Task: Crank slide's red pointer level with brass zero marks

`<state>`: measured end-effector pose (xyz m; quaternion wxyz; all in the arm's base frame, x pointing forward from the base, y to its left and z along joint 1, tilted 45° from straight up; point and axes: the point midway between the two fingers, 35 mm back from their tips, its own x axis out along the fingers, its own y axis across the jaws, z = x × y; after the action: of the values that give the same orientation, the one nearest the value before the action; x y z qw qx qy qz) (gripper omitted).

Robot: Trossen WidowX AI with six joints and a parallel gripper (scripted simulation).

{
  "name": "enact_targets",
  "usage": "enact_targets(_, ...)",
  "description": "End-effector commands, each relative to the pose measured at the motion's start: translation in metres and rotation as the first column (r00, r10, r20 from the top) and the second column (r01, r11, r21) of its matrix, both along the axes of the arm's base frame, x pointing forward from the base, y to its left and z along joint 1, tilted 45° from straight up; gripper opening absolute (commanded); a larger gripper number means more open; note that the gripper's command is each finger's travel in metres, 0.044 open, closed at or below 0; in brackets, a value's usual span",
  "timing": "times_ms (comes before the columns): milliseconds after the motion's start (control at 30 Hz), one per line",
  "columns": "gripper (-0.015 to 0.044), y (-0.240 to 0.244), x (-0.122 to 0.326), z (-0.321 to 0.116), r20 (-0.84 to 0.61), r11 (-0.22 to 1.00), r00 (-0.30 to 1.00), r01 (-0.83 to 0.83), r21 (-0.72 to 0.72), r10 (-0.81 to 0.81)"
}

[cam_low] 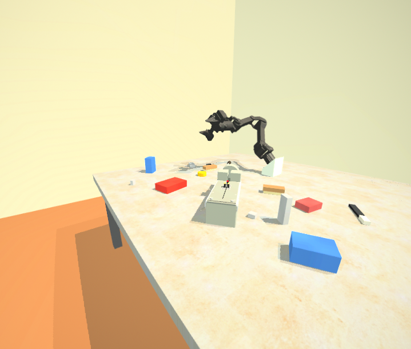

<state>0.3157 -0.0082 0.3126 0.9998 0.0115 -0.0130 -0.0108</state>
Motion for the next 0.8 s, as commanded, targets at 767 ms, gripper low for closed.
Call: enact_targets(767,0.044,0.05,0.093,-0.065,-0.36,0.991,0.929,0.044,-0.122,-0.086)
